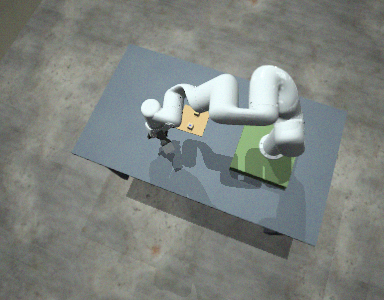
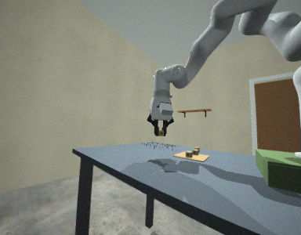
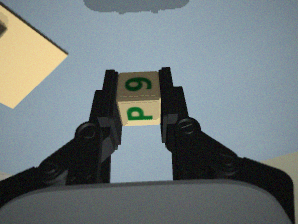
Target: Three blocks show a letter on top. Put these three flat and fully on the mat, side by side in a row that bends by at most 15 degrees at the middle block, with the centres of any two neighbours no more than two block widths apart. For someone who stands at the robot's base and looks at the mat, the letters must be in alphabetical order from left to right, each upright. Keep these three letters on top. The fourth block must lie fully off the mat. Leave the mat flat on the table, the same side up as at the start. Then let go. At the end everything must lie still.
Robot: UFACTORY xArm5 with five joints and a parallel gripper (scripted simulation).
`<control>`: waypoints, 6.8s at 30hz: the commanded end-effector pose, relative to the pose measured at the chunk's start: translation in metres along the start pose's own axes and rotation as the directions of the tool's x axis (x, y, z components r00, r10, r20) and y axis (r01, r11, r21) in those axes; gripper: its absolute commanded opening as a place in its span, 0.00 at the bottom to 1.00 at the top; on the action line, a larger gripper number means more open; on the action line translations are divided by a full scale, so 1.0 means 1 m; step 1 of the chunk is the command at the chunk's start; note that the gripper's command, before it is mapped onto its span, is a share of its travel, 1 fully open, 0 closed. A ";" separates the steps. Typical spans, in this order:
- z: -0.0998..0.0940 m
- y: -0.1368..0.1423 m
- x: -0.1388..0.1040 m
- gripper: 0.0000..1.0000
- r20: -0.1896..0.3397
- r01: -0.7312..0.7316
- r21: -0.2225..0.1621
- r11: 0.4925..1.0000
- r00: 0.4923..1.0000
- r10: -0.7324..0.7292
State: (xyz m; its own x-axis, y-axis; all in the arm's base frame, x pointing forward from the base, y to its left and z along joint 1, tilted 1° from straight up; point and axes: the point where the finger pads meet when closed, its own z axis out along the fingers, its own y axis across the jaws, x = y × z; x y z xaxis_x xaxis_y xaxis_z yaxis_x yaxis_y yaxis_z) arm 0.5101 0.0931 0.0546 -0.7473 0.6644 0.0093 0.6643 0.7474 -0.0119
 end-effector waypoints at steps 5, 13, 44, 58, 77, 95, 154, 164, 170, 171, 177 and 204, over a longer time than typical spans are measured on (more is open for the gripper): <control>-0.003 -0.014 -0.006 0.21 0.003 0.169 -0.003 0.986 0.986 -0.169; -0.004 -0.029 -0.011 0.21 0.003 0.346 -0.003 0.938 0.938 -0.346; -0.006 -0.096 -0.025 0.21 0.004 0.899 -0.001 0.438 0.438 -0.899; -0.007 -0.125 -0.027 0.21 0.004 0.993 0.000 0.115 0.115 -0.993; -0.006 -0.160 -0.026 0.21 0.005 0.957 0.001 -0.291 -0.291 -0.957; -0.005 -0.183 -0.023 0.21 0.005 0.837 0.002 -0.548 -0.548 -0.837; 0.091 -0.184 -0.023 0.21 0.005 0.837 0.002 -0.548 -0.548 -0.837; 0.091 -0.184 -0.023 0.21 0.005 0.837 0.002 -0.548 -0.548 -0.837; 0.091 -0.184 -0.023 0.21 0.005 0.837 0.002 -0.548 -0.548 -0.837; 0.091 -0.184 -0.023 0.21 0.005 0.837 0.002 -0.548 -0.548 -0.837; 0.091 -0.184 -0.023 0.21 0.005 0.837 0.002 -0.548 -0.548 -0.837; 0.091 -0.184 -0.023 0.21 0.005 0.837 0.002 -0.548 -0.548 -0.837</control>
State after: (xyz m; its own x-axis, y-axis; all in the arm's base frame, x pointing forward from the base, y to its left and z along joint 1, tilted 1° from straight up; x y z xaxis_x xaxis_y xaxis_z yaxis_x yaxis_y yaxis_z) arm 0.4029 -0.0595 -0.0351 -0.1463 -0.9892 0.0000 -0.9891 0.1462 0.0160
